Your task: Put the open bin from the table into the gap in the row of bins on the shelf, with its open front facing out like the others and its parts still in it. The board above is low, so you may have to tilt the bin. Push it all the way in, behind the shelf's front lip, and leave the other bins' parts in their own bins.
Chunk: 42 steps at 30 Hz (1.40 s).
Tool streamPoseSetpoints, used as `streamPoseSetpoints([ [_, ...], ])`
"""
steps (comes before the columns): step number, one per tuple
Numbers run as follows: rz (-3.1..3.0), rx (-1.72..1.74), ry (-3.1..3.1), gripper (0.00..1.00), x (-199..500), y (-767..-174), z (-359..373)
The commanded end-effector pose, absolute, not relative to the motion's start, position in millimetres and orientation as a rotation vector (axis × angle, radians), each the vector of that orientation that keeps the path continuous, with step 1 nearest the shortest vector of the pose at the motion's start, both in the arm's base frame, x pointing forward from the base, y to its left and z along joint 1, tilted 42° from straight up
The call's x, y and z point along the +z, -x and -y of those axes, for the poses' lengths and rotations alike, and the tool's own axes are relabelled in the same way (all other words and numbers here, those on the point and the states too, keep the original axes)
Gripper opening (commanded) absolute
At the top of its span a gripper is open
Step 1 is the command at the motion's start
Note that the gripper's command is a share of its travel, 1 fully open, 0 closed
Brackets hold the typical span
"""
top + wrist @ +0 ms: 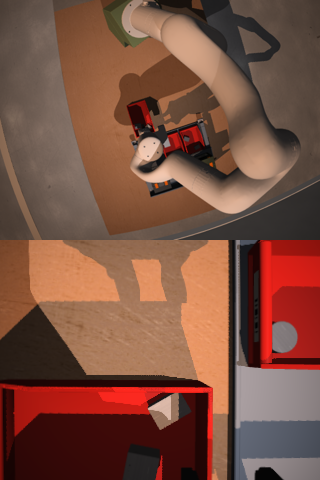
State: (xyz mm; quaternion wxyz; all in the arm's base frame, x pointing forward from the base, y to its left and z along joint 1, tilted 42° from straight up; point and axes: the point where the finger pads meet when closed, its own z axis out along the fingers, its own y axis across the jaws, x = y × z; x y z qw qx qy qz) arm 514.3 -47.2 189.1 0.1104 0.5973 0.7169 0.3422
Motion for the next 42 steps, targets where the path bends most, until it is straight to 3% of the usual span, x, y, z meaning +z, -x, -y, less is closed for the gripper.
streamPoseSetpoints([
  [1,-2.106,1.006,-1.754,0.34,189.5,-514.5,47.5],
  [42,-2.106,1.006,-1.754,0.34,167.7,-531.5,37.0],
])
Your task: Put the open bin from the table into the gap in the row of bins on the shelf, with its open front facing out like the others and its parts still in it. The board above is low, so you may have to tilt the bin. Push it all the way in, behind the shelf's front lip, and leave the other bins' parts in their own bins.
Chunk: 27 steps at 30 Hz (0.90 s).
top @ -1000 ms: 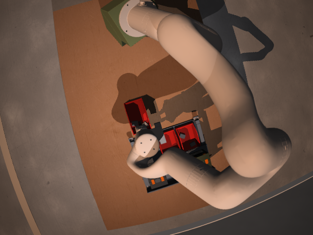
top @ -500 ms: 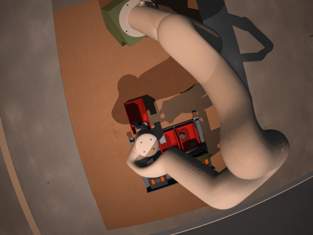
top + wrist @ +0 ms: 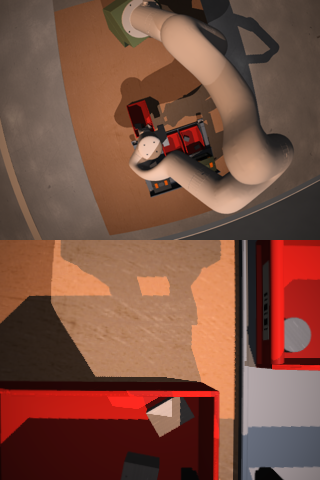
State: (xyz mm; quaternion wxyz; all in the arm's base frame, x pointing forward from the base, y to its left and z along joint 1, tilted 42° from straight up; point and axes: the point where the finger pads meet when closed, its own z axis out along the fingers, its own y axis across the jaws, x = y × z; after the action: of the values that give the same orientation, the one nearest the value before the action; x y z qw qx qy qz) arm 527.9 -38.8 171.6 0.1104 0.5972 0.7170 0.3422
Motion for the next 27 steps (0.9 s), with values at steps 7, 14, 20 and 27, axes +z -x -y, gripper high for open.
streamPoseSetpoints([
  [7,-2.106,1.006,-1.754,0.34,167.7,-531.5,37.0],
  [14,-2.106,1.006,-1.754,0.34,163.4,-534.8,34.9],
  [20,-2.106,1.006,-1.754,0.34,160.4,-537.1,33.5],
  [27,-2.106,1.006,-1.754,0.34,160.4,-537.1,33.5],
])
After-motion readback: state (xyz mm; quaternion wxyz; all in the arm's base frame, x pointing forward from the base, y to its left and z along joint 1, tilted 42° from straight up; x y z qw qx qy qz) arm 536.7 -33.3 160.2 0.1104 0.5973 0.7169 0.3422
